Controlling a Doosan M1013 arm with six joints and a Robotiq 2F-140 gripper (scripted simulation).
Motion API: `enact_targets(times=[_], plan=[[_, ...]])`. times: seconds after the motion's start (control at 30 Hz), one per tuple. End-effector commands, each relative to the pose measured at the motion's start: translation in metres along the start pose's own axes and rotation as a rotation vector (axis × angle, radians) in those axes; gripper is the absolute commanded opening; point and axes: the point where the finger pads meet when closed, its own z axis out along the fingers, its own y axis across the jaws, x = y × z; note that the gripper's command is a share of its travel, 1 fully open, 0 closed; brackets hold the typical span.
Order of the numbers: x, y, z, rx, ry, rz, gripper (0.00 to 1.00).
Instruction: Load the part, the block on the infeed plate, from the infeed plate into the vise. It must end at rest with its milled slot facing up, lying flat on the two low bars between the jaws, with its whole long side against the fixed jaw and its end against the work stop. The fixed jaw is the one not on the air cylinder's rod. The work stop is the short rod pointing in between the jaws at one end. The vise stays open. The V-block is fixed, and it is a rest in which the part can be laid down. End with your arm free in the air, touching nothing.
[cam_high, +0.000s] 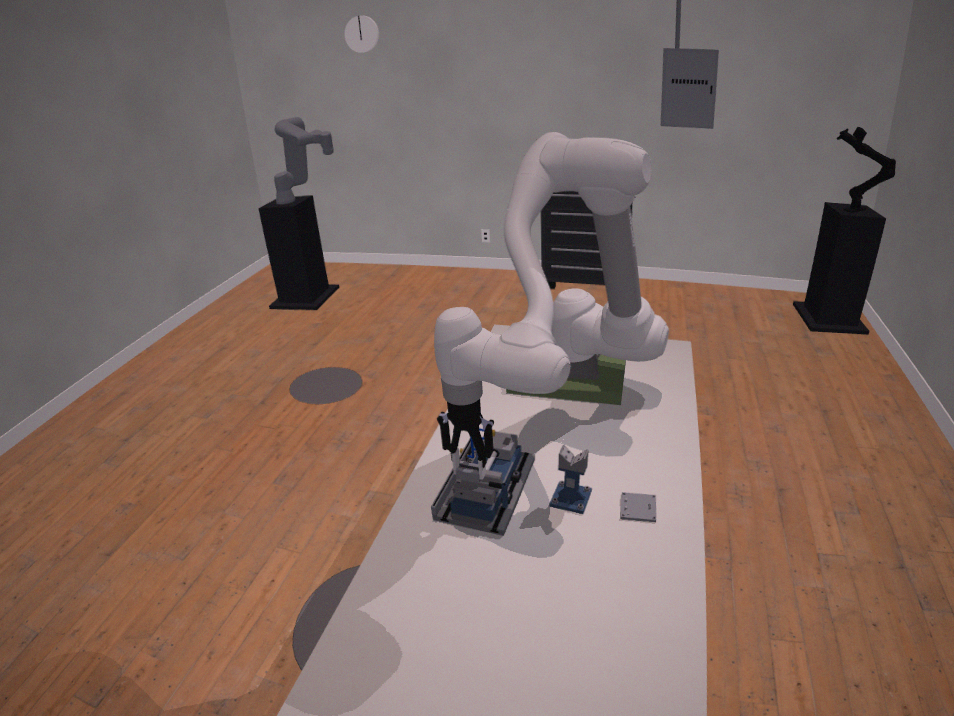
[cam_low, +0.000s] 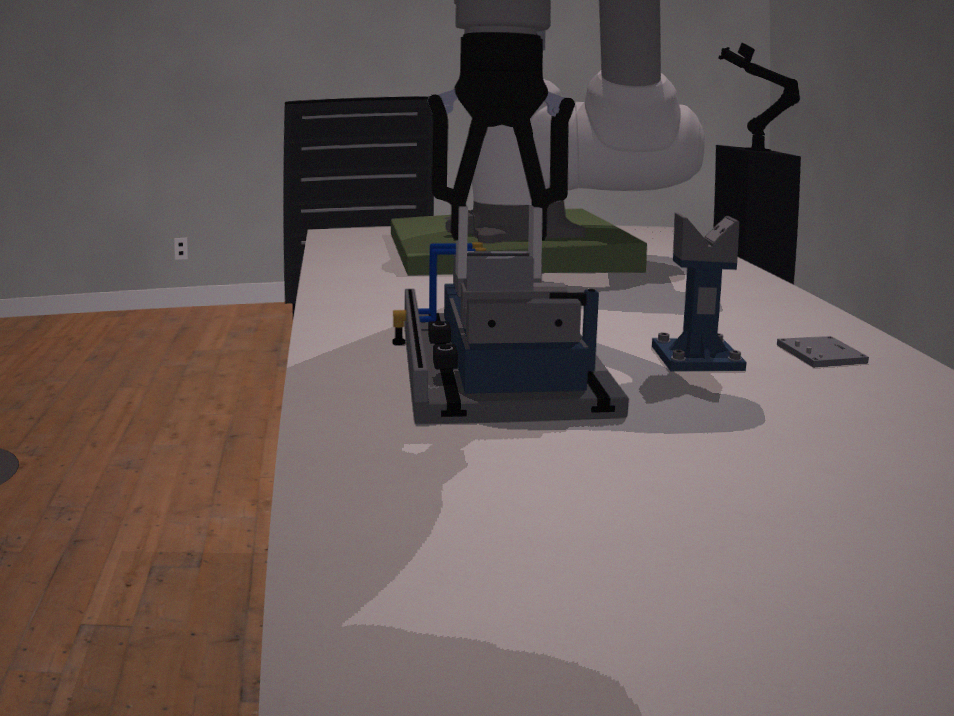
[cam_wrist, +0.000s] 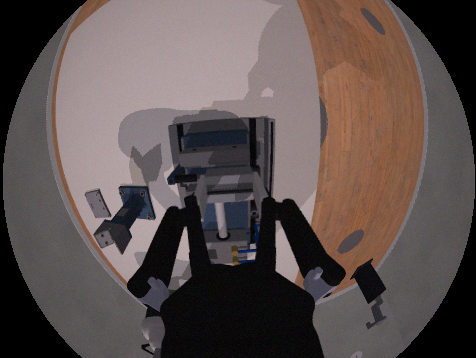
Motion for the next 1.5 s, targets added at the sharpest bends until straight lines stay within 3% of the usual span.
enact_targets(times=[0.0, 1.47], plan=[[0.000, 0.000, 0.000, 0.000, 0.000, 0.000, 0.00], [0.000, 0.000, 0.010, 0.000, 0.000, 0.000, 0.00]])
